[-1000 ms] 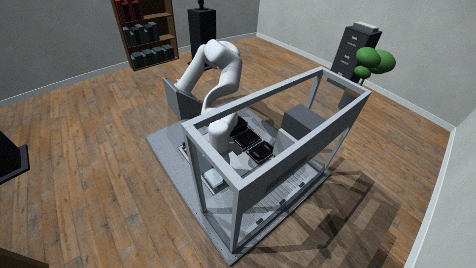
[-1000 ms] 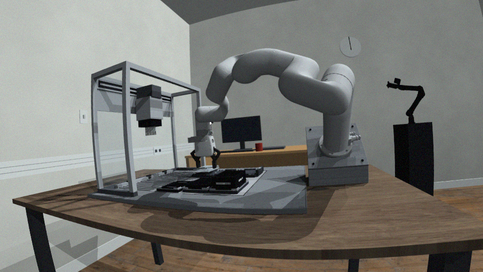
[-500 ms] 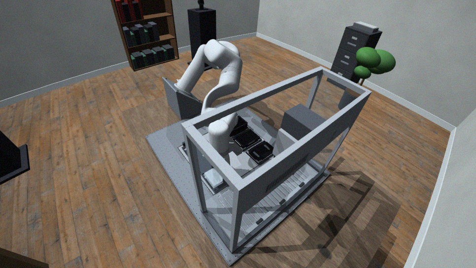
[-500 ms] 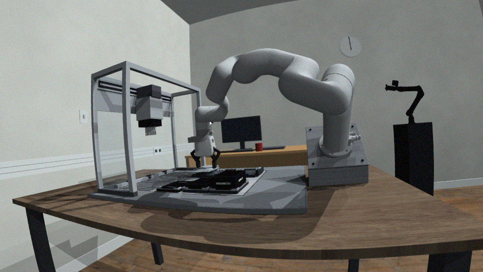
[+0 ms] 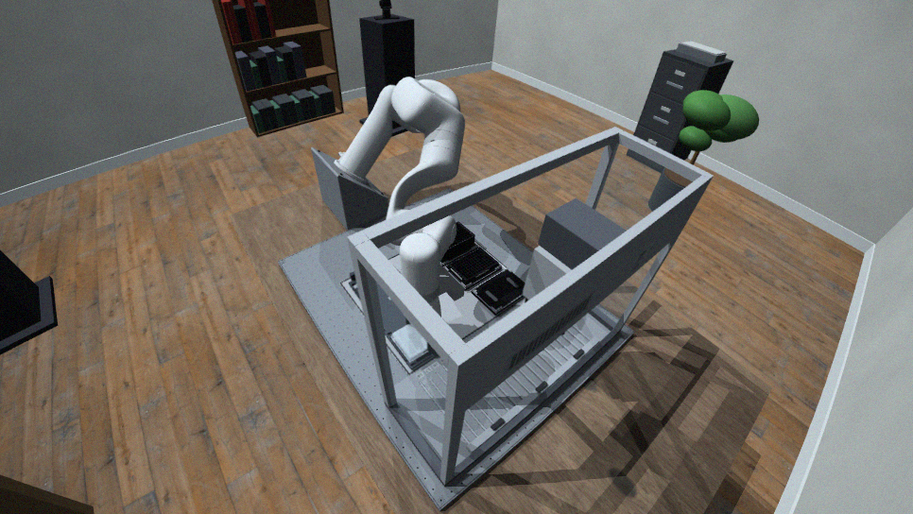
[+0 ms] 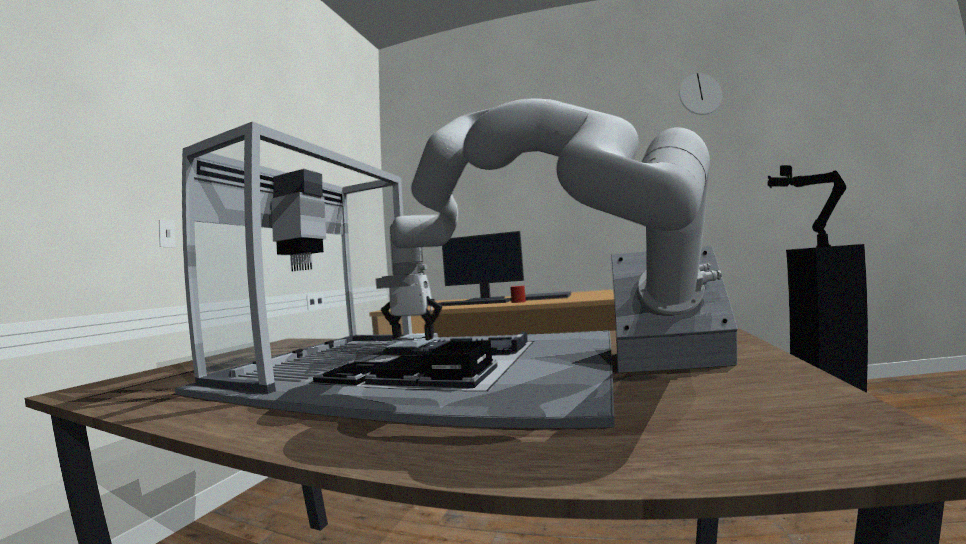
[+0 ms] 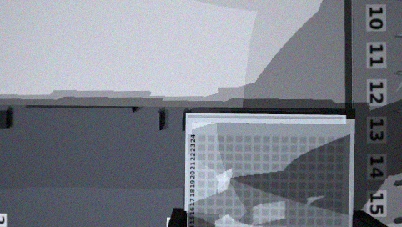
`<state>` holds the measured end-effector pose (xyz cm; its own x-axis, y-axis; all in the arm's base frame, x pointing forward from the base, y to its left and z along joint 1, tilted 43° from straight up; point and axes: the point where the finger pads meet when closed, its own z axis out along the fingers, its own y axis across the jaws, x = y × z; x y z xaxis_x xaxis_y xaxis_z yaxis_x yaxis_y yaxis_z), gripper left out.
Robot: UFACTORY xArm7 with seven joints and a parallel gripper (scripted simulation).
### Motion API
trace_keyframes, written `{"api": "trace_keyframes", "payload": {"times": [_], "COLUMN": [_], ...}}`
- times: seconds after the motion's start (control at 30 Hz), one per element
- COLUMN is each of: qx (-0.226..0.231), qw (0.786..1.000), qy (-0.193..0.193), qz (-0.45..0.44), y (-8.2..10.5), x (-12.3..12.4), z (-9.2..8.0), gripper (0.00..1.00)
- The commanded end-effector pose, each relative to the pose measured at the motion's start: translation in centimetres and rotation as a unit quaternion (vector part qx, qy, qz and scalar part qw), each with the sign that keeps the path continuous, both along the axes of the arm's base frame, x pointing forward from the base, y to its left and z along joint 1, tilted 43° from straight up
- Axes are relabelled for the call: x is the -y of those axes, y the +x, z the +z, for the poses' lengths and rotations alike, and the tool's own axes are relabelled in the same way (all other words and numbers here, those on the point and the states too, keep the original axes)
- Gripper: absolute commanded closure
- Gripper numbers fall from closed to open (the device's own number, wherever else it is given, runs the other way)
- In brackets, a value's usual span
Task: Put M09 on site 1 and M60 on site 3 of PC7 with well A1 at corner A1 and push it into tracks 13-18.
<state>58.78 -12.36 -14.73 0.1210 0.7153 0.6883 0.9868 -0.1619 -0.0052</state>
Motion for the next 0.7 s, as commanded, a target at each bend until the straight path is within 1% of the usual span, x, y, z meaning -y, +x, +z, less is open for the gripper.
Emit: {"api": "trace_keyframes", "payload": {"times": [0.0,0.67], "qx": [0.002,0.002], "qw": [1.0,1.0], "qy": [-0.002,-0.002], "qz": [-0.001,-0.001], "y": [0.14,0.18], "x": [0.15,-0.14], "z": [-0.01,-0.32], "gripper": [1.0,1.0]}}
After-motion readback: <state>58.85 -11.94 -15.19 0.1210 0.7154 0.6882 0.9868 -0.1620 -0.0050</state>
